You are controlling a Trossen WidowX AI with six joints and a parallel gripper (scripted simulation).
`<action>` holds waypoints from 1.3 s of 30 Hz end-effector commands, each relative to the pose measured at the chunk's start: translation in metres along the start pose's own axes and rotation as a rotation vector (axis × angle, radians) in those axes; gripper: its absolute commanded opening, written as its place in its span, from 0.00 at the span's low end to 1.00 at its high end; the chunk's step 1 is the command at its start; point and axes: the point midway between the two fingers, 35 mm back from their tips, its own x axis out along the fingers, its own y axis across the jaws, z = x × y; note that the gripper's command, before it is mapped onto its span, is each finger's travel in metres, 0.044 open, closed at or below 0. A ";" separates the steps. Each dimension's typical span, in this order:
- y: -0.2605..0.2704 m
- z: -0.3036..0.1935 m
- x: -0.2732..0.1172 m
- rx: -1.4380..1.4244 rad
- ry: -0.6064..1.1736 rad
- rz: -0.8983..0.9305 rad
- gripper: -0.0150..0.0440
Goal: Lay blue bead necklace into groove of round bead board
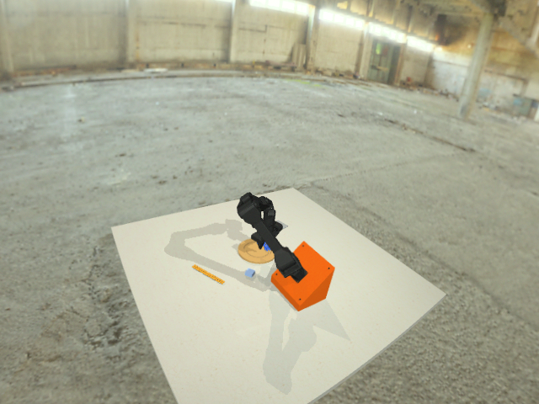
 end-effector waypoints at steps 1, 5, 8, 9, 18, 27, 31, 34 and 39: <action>-0.001 -0.001 -0.001 0.064 0.002 -0.003 0.91; -0.002 -0.004 -0.007 0.460 0.001 -0.004 0.78; -0.003 -0.007 -0.011 0.772 0.001 -0.005 0.78; -0.003 -0.008 -0.012 0.876 0.001 -0.005 0.78; -0.005 -0.014 -0.019 1.444 -0.001 -0.005 0.78; -0.005 -0.014 -0.019 1.444 -0.001 -0.005 0.78; -0.005 -0.014 -0.008 1.444 -0.001 -0.005 0.78; -0.007 -0.011 -0.014 1.434 -0.017 -0.007 0.78; -0.007 -0.011 -0.010 1.435 -0.015 -0.007 0.78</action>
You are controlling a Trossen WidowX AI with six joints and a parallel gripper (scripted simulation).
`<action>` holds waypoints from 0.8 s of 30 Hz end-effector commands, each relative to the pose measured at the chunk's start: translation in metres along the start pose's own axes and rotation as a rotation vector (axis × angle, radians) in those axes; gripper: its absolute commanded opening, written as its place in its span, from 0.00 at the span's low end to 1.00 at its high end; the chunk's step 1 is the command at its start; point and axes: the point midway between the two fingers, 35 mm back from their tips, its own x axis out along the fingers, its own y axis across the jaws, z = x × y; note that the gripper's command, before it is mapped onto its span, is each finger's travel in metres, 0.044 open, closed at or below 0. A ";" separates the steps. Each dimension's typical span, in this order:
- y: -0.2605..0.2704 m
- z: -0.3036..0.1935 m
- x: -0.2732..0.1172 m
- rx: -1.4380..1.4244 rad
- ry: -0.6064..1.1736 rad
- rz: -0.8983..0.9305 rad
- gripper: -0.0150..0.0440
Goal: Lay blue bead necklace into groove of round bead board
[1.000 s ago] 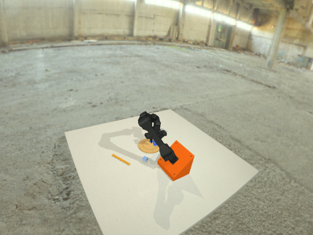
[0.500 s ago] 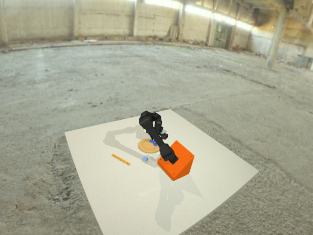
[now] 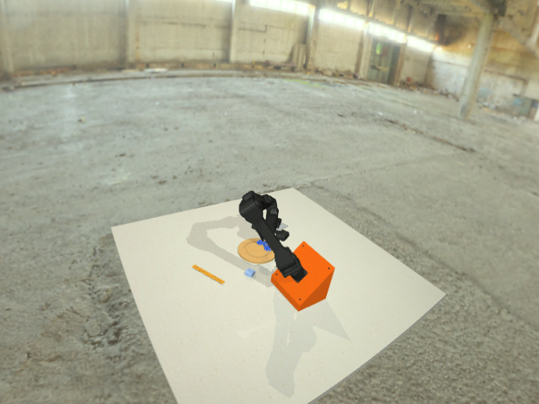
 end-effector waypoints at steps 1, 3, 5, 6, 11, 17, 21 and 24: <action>0.000 0.000 0.004 0.001 0.001 0.000 0.78; 0.000 0.000 0.007 0.002 0.003 0.000 0.78; 0.000 -0.001 0.010 0.003 0.004 -0.001 0.78; 0.000 -0.001 0.012 0.003 0.004 -0.001 0.78; -0.001 -0.001 0.020 0.006 0.007 -0.003 0.78; -0.002 -0.003 0.029 0.008 0.011 -0.005 0.78; -0.002 -0.003 0.033 0.009 0.013 -0.006 0.78; -0.002 -0.003 0.033 0.009 0.013 -0.006 0.78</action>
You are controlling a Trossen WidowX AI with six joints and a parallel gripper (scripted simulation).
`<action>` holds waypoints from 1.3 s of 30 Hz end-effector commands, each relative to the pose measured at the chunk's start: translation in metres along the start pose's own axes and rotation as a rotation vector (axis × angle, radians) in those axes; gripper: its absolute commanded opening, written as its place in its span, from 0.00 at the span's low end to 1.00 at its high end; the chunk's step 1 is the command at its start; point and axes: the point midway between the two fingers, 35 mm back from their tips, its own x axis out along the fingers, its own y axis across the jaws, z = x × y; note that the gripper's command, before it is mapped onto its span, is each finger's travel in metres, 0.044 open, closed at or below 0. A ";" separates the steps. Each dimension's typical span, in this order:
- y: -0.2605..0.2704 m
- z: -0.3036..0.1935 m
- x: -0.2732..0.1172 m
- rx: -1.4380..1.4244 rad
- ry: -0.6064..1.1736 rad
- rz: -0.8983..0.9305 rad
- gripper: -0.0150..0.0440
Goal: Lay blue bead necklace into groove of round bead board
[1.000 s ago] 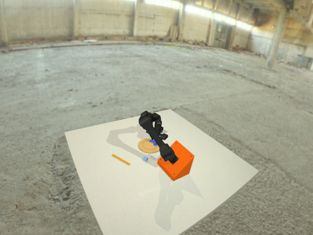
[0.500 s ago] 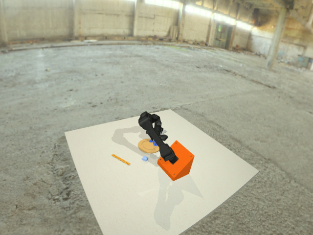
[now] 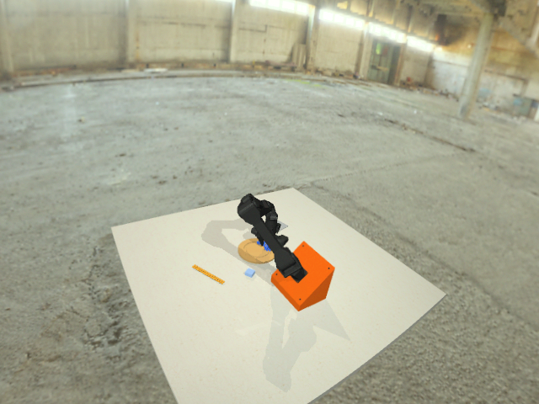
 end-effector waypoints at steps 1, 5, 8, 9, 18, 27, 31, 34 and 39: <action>-0.002 -0.002 0.004 0.009 0.010 -0.004 0.78; -0.001 0.000 0.002 0.002 0.003 -0.003 0.74; -0.001 0.000 0.002 0.002 0.003 -0.003 0.60; -0.001 0.000 0.002 0.002 0.003 -0.003 0.56; -0.001 0.000 0.002 0.002 0.003 -0.003 0.29; -0.001 0.000 0.002 0.002 0.003 -0.003 0.25; -0.001 -0.001 0.001 0.003 0.003 -0.003 0.25; -0.002 -0.001 -0.006 0.006 0.007 -0.004 0.25; -0.002 -0.001 -0.010 0.009 0.010 -0.004 0.25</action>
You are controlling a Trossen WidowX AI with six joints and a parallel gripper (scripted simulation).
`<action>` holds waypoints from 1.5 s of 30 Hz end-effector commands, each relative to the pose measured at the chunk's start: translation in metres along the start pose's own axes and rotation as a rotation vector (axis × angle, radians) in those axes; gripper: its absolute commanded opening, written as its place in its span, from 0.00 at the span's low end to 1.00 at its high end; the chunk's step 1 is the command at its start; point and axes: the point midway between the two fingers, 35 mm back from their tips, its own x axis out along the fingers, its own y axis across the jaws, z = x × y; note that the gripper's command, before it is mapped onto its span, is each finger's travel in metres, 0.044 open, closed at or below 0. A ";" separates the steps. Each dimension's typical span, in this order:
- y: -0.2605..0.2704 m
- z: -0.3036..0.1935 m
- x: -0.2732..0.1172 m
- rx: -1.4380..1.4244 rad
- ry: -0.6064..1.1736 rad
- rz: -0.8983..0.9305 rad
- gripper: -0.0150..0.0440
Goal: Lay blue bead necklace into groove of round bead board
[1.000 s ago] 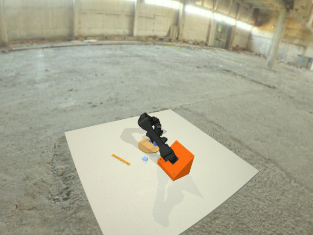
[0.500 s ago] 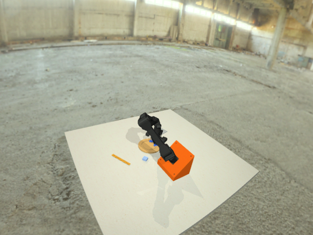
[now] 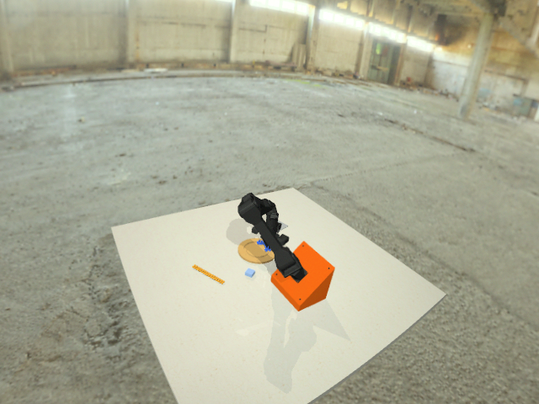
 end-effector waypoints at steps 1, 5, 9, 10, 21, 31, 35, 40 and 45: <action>0.002 0.001 -0.004 -0.008 -0.006 0.001 0.25; 0.003 -0.004 -0.004 -0.008 -0.006 0.001 0.25; 0.005 -0.016 -0.004 -0.008 -0.006 0.001 0.25; 0.005 -0.019 -0.003 -0.008 -0.005 0.001 0.25; 0.006 -0.026 -0.002 -0.008 -0.005 0.001 0.25; 0.006 -0.026 0.010 -0.008 -0.004 0.001 0.25; 0.006 -0.026 0.010 -0.008 -0.004 0.001 0.25; 0.006 -0.026 0.010 -0.008 -0.004 0.001 0.25; 0.007 -0.025 0.006 -0.013 -0.014 0.006 0.39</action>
